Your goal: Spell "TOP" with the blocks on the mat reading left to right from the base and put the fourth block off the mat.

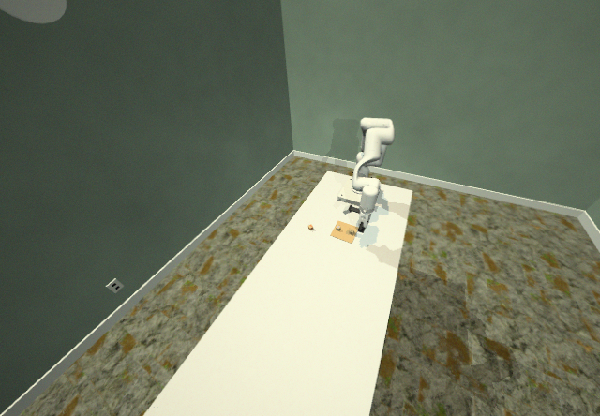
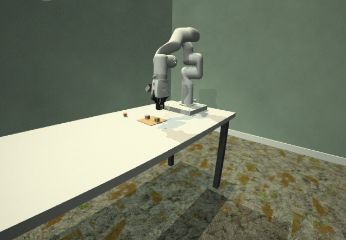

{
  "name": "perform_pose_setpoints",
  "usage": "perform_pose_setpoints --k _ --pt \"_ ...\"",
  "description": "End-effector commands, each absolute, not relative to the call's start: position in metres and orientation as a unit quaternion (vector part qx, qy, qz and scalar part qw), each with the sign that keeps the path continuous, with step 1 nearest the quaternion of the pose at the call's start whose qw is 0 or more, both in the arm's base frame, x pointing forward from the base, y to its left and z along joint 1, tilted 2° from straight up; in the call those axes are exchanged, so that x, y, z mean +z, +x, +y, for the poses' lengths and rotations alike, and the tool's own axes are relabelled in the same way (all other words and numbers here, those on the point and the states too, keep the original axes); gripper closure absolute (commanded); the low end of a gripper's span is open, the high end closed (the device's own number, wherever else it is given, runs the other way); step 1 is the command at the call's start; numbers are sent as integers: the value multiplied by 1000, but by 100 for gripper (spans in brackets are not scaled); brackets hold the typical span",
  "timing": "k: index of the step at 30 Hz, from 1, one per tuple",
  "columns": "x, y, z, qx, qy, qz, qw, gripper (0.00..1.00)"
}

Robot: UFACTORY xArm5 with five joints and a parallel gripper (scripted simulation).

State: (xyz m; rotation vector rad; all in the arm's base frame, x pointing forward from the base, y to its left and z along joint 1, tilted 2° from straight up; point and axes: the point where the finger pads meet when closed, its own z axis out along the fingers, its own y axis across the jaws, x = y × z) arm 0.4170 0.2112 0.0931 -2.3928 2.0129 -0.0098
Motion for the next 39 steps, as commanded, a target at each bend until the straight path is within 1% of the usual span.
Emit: perform_pose_setpoints --k 1,4,8,25,30,38,39 --pt "97 415 152 -5 -779 627 9 79" --pt "96 409 119 -6 -788 616 8 79" --pt "96 406 107 -6 -791 612 8 79" --pt "94 405 106 -6 -791 612 8 79" --pt "83 405 106 -6 -791 612 8 79" --pt "49 406 107 -6 -791 612 8 79" --pt "49 406 107 -6 -791 612 8 79"
